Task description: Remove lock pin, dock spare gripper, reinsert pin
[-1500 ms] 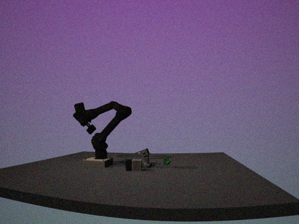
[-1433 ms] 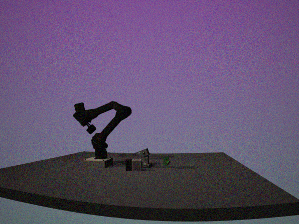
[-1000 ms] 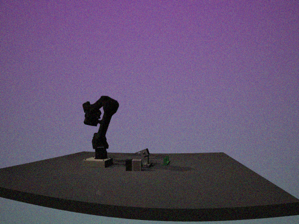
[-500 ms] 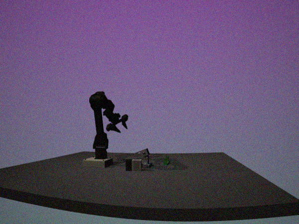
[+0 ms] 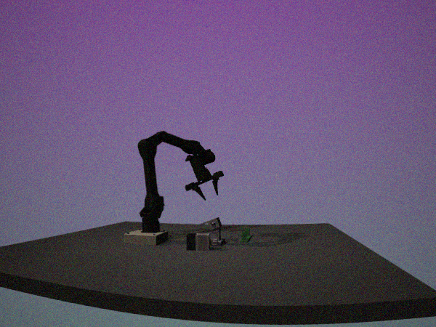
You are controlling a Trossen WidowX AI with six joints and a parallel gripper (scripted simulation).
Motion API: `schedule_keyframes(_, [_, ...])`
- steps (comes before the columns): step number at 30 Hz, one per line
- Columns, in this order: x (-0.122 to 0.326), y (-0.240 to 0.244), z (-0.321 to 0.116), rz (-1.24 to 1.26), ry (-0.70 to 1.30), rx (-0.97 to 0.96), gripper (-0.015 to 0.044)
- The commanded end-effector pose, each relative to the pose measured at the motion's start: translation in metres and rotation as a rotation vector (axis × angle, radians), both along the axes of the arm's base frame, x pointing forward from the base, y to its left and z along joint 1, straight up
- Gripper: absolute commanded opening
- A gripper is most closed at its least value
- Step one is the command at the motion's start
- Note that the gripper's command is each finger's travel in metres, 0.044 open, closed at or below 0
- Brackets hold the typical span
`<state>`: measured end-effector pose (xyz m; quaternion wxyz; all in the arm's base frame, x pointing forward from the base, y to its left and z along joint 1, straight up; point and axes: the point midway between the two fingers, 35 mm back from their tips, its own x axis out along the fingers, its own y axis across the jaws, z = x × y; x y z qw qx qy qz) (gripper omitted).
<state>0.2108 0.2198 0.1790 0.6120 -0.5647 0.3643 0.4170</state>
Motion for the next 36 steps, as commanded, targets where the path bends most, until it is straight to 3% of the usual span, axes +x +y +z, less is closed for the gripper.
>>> schedule_keyframes(1, [0.030, -0.034, -0.004, -0.006, 0.103, -0.074, 0.0300])
schedule_keyframes(11, [0.076, -0.135, -0.008, -0.021, 0.371, -0.087, 0.0300])
schedule_keyframes(18, [0.076, -0.137, -0.012, -0.021, 0.376, -0.085, 0.0300])
schedule_keyframes(26, [0.068, -0.140, -0.076, -0.021, 0.377, -0.086, 0.0300])
schedule_keyframes(36, [0.069, -0.139, -0.088, -0.021, 0.377, -0.086, 0.0300])
